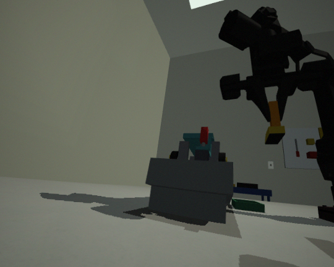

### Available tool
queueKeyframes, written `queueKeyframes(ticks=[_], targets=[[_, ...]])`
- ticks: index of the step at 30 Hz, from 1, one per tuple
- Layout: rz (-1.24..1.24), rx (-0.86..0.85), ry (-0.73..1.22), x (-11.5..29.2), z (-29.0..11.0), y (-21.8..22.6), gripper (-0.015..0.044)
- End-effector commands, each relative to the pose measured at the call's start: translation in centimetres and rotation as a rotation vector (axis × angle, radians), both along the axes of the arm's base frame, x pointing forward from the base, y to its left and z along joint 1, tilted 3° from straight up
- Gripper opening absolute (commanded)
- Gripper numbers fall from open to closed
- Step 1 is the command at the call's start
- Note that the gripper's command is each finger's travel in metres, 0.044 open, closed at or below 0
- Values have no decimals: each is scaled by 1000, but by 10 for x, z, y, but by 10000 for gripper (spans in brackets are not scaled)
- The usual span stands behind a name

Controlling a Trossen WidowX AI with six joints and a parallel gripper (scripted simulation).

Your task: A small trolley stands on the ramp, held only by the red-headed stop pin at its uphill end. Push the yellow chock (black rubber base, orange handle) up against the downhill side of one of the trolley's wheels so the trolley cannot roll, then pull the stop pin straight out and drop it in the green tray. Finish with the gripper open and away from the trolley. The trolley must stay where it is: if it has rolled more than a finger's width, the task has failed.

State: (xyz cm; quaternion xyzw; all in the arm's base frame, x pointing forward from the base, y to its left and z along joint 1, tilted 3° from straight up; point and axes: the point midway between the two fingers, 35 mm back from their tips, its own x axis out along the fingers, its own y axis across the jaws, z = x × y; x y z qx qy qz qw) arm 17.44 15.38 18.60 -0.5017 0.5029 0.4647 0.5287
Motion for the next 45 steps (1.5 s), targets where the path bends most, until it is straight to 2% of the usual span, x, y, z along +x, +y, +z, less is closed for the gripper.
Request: queueKeyframes(ticks=[1,45], targets=[[-122,5,-4,0,0,-1,0],[-1642,105,-29,0,0,-1,0]])
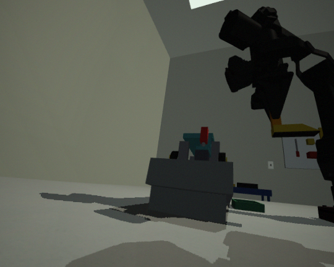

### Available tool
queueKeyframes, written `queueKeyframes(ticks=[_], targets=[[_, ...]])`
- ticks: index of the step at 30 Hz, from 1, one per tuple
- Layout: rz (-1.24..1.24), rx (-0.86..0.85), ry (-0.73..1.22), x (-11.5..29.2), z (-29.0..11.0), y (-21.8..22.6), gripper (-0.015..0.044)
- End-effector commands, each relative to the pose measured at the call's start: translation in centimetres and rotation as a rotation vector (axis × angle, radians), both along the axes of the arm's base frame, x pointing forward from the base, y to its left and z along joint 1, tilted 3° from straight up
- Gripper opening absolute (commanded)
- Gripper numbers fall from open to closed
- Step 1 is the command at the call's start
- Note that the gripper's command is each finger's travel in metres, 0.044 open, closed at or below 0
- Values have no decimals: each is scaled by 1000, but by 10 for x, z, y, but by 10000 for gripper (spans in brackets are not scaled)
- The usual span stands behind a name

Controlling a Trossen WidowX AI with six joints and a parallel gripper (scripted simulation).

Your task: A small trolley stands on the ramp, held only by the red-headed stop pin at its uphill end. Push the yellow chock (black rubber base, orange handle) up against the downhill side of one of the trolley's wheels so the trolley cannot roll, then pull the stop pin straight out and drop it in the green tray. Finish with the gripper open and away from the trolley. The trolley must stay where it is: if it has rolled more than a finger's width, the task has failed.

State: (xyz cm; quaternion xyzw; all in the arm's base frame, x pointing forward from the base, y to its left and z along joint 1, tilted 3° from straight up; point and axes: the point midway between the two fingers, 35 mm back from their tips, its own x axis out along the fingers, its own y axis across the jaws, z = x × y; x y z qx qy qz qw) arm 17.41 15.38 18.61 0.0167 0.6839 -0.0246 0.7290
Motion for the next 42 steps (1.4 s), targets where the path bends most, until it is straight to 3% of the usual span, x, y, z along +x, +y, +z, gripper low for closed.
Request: queueKeyframes(ticks=[1,42], targets=[[-116,4,-6,1,0,-1,0],[-1467,90,-28,1,0,0,0]])
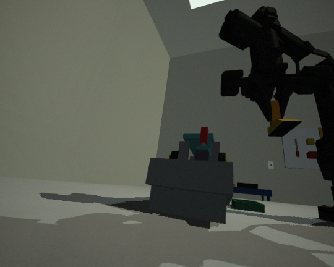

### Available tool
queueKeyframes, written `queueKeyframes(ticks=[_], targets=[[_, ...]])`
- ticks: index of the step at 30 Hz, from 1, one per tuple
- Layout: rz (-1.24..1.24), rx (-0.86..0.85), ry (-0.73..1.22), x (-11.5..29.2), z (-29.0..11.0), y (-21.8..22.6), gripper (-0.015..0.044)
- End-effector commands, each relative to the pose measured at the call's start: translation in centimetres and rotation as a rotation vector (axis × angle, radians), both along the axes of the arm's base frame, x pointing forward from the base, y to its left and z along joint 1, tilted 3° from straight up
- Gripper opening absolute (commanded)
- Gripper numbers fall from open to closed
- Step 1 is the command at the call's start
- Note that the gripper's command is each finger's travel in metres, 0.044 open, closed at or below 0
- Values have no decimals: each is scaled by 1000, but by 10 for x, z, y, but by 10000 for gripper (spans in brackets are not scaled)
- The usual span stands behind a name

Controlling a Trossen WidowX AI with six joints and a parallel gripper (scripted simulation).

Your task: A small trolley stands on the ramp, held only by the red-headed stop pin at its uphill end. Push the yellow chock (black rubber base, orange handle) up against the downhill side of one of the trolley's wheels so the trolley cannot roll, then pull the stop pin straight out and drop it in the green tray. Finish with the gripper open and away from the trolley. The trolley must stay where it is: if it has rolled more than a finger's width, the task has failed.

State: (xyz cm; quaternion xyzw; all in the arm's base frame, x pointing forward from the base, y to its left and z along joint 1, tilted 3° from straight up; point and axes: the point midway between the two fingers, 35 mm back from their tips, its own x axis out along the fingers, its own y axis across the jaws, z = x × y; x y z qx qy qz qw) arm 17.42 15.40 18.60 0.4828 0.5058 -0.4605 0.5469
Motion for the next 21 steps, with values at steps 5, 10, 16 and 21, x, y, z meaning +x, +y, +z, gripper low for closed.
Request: queueKeyframes(ticks=[5,10,16,21], targets=[[-73,-1,-4,0,0,-1,0],[-84,-1,-5,4,0,-13,0],[-92,-2,-6,9,-1,-34,0],[-94,-4,-6,14,-2,-52,0]])
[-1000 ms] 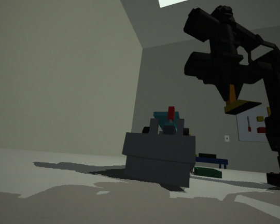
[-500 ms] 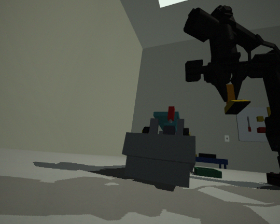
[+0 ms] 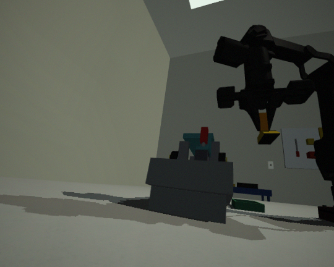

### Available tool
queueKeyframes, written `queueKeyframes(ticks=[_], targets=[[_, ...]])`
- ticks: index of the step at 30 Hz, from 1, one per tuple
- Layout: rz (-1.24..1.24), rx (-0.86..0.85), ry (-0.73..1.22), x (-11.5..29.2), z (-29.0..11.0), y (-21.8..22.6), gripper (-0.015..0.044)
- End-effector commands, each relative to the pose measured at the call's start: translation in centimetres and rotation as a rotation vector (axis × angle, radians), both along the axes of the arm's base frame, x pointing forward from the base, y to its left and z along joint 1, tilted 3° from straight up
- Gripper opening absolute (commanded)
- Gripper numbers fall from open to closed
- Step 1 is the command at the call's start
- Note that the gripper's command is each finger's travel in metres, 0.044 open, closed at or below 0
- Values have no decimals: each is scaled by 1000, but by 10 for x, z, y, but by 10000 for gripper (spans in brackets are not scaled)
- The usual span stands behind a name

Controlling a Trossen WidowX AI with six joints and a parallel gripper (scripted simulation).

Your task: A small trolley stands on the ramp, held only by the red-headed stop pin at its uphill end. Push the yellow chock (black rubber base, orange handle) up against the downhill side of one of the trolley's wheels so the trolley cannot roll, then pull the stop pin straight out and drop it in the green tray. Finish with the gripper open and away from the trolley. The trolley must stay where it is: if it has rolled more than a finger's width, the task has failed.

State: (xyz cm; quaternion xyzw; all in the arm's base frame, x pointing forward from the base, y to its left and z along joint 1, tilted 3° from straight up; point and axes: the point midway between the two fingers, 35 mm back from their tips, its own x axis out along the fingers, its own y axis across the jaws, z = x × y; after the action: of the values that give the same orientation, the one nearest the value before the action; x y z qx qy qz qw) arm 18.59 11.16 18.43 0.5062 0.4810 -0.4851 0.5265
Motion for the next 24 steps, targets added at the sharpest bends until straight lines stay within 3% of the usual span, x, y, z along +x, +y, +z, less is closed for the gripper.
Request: queueKeyframes(ticks=[1,24], targets=[[0,-2,-2,3,0,-13,0],[-1,-8,-4,22,-2,-87,0]])
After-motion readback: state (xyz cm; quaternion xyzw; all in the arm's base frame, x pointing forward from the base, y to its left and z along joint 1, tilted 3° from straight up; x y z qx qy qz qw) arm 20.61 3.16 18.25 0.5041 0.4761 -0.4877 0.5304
